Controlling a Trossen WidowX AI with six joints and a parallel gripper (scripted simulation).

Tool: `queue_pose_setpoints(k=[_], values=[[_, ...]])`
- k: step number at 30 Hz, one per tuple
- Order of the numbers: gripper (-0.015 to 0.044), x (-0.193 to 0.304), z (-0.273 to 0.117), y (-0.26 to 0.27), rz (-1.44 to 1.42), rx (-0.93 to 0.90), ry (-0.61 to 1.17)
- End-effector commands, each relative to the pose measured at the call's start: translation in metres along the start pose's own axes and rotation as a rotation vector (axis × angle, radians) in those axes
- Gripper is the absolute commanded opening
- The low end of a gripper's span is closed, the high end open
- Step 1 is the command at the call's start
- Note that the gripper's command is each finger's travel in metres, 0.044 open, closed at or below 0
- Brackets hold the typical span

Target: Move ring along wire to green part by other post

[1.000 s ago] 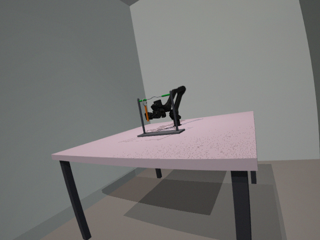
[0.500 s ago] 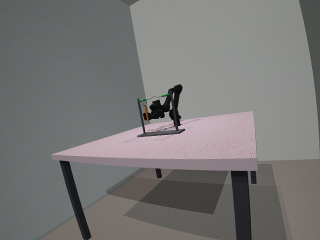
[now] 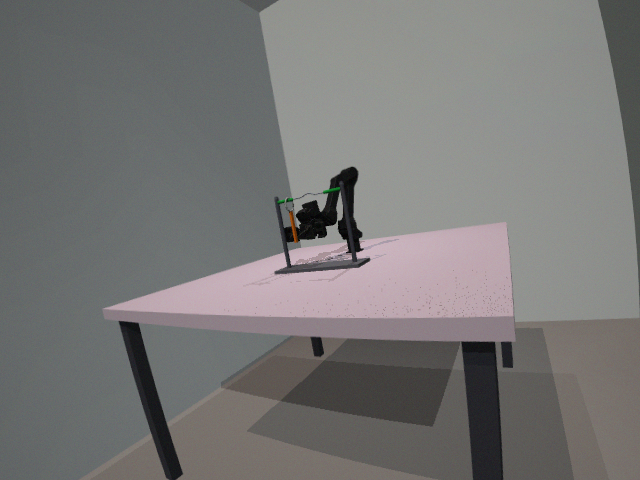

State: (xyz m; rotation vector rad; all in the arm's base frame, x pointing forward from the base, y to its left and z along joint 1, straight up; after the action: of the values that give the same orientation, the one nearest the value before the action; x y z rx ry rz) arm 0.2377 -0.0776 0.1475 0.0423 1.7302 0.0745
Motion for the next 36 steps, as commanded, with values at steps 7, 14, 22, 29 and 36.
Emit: queue_pose_setpoints(k=[7,14,22,29,36], values=[[0.016,0.002,0.017,0.001,0.004,0.002,-0.002],[0.016,0.004,0.028,0.002,0.005,0.002,-0.003],[0.016,0.005,0.03,0.002,0.005,0.002,-0.004],[0.016,0.005,0.03,0.002,0.005,0.002,-0.004],[0.016,0.005,0.03,0.002,0.005,0.002,-0.004]])
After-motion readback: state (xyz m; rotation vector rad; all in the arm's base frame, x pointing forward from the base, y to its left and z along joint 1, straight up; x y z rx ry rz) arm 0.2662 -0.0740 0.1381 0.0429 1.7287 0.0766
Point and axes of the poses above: the point midway between the two fingers, 35 mm back from their tips, its own z axis out along the fingers, its own y axis across the jaws, x = y × z, the point moved 8 cm from there along -z, back along the fingers, and after that the axes turned 5 degrees about z, right-handed, at the moved point
